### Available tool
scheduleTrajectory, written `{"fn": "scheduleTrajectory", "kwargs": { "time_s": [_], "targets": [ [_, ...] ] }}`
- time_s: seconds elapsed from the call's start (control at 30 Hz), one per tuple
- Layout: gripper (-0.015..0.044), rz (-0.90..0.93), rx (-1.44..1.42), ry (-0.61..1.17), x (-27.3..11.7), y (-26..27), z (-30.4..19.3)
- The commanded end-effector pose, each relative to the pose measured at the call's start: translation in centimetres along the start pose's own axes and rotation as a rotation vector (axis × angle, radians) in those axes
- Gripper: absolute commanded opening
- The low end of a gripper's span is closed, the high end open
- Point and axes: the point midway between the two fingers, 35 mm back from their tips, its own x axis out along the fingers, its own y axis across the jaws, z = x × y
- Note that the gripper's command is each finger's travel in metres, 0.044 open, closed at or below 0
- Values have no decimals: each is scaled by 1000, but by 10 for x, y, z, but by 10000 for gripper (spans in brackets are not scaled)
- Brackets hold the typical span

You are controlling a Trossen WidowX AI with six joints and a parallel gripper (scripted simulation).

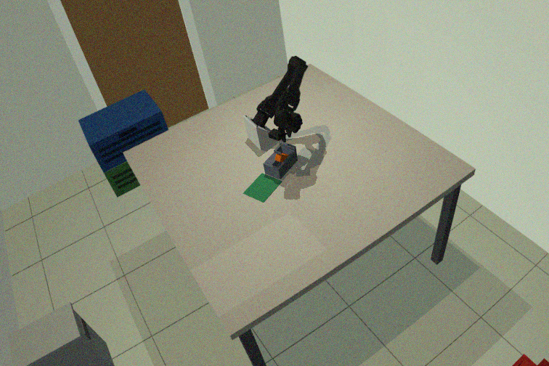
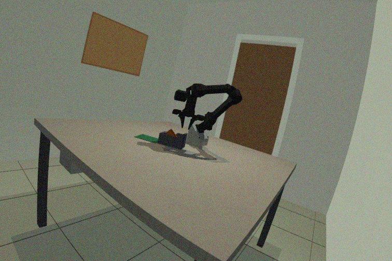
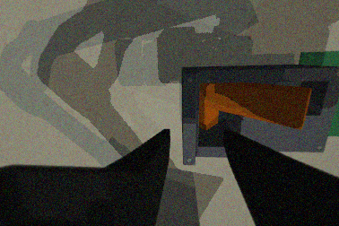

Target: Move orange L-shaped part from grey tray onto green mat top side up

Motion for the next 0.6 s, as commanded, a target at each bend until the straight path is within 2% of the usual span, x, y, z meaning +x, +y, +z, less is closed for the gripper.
{"fn": "scheduleTrajectory", "kwargs": {
  "time_s": [0.0, 0.57],
  "targets": [
    [180, 4, -7, 1, -24, -2, -1],
    [180, 7, 0, 0, -20, 0, -2]
  ]
}}
